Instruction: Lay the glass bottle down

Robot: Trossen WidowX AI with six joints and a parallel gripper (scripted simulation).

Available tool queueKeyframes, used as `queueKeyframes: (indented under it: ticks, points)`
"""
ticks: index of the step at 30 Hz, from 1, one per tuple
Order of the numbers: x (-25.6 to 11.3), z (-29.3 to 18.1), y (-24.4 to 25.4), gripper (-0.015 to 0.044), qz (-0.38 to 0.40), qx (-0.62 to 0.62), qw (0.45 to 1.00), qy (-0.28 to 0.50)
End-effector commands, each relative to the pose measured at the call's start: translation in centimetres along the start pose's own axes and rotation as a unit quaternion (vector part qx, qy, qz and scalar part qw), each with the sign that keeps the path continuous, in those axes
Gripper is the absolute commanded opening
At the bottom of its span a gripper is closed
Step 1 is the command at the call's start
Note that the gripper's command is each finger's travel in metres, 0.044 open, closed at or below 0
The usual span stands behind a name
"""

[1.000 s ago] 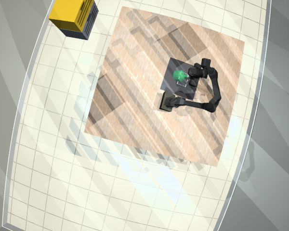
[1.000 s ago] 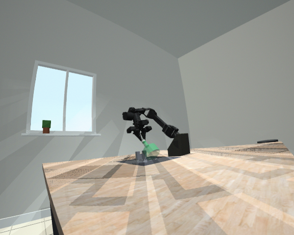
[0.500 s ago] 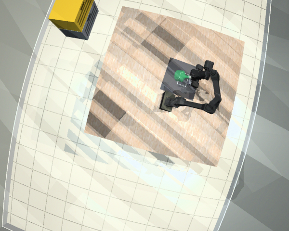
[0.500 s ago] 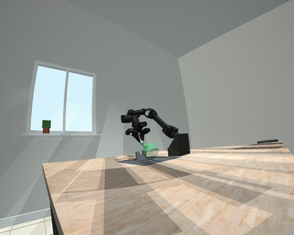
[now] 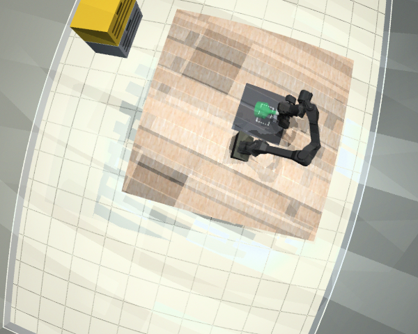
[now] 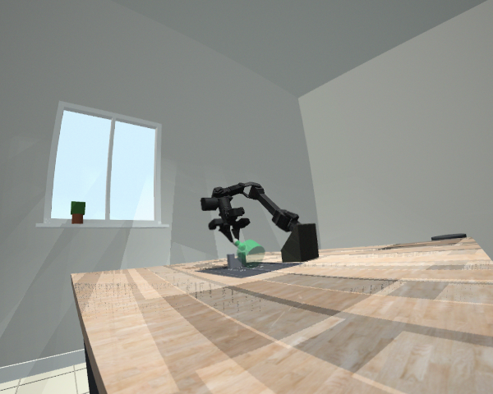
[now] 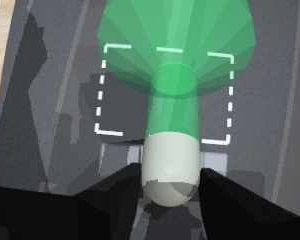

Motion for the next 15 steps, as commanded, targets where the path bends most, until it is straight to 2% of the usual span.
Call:
queueKeyframes:
  ticks: [1,15]
  points:
    - [0.3,-0.5,0.1,0.0105,0.001,0.0,1.0,0.001]
    - [0.8,-1.6,0.1,0.0105,-0.002,0.002,1.0,0.0]
Point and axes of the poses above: the point midway between the two fingers, 35 mm back from their tips, its own x axis out along the fingers, its own y axis across the jaws, z = x × y, the point moved 5 cm from there along -x, back along the fingers, and after that the axes turned 1 degree about x, right-handed, at the moved point
